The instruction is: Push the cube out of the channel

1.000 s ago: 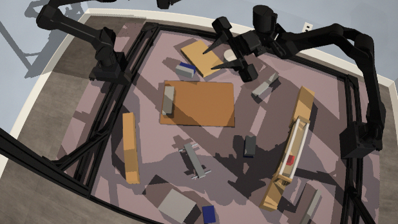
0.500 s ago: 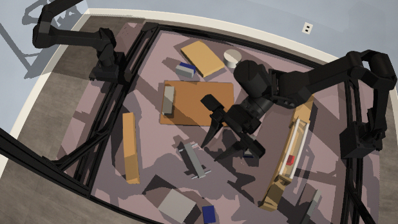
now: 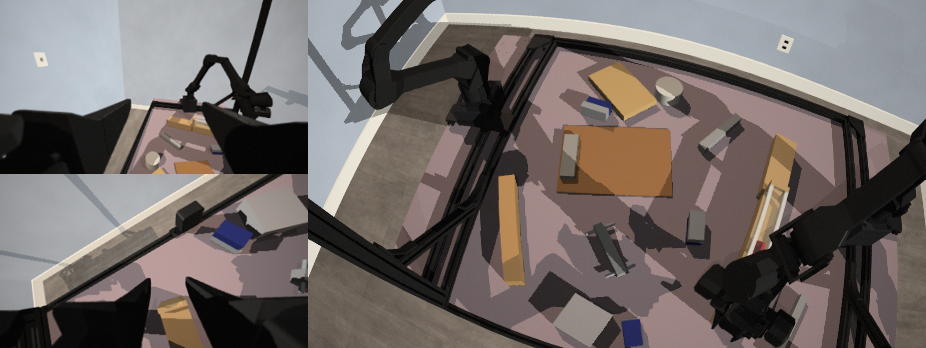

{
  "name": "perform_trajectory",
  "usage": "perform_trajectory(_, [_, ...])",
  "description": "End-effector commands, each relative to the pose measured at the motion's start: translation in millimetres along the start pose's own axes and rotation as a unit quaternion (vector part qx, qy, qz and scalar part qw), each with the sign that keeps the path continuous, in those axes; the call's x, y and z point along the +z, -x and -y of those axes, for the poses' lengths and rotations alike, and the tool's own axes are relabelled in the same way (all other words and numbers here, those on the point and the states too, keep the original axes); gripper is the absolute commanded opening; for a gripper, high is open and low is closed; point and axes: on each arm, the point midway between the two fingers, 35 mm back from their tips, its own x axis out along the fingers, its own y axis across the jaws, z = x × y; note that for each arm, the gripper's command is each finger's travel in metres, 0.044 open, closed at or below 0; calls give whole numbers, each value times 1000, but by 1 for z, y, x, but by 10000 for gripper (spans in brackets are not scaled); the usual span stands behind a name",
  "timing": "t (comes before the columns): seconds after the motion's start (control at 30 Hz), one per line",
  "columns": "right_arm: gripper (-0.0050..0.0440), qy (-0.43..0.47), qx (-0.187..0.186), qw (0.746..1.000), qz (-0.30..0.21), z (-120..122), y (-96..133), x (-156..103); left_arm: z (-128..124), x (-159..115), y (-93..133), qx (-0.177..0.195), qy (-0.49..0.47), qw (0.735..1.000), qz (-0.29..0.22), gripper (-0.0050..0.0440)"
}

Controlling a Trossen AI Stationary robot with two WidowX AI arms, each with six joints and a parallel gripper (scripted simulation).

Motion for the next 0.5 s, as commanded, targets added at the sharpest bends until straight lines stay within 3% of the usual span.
perform_trajectory(0.0, [200, 15, 5, 997, -73, -47, 0, -23, 8, 9, 12, -2, -5, 1000, 4, 400])
perform_trajectory(0.23, [200, 54, -10, 981, -188, -102, 10, -66, 20, 13, 26, -5, -1, 1000, 3, 400])
perform_trajectory(0.47, [200, 78, -24, 968, -237, -123, 19, -87, 27, 14, 32, -6, 1, 1000, 2, 400])
